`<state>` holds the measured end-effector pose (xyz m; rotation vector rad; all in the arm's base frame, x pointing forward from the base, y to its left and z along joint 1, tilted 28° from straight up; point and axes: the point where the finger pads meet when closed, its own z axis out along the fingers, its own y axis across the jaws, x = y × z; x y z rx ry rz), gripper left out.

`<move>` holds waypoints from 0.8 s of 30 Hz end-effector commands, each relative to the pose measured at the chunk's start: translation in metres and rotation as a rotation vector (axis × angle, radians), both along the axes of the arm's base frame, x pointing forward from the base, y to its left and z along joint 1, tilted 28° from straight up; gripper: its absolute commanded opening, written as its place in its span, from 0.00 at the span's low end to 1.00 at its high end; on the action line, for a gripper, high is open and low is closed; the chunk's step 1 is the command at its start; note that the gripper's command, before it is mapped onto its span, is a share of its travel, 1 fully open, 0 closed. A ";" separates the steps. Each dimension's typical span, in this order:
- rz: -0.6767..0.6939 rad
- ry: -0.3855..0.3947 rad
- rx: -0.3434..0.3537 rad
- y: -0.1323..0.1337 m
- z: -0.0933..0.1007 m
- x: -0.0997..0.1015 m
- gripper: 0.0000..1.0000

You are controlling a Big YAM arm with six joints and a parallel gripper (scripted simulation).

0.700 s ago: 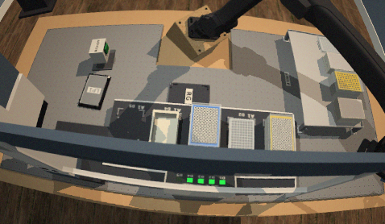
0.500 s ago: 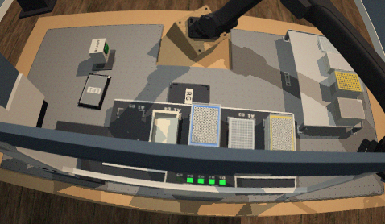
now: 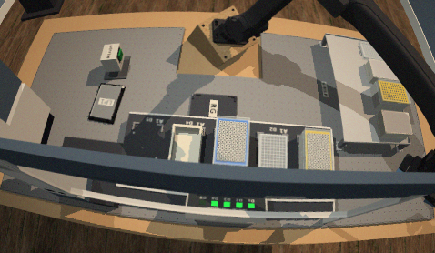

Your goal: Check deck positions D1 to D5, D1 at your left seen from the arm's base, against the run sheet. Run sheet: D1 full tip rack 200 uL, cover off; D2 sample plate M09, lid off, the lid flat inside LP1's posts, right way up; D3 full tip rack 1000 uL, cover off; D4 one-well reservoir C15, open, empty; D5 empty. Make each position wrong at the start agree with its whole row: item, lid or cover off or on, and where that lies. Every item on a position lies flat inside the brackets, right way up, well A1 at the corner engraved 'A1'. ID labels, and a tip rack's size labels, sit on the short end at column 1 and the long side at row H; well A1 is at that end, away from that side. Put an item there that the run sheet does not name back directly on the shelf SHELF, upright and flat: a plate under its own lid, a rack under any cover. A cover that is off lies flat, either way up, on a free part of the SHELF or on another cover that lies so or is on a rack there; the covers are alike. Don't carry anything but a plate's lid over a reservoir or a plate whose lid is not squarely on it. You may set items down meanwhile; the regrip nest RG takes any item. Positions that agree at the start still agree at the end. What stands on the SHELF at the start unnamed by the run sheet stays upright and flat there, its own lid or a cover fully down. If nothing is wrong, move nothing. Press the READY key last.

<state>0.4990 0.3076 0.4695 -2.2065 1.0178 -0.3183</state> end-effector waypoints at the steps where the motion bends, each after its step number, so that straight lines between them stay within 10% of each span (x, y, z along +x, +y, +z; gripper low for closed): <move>1: -0.080 -0.039 0.074 -0.023 0.031 -0.016 1.00; 24: -0.423 0.134 0.241 -0.089 -0.024 -0.075 1.00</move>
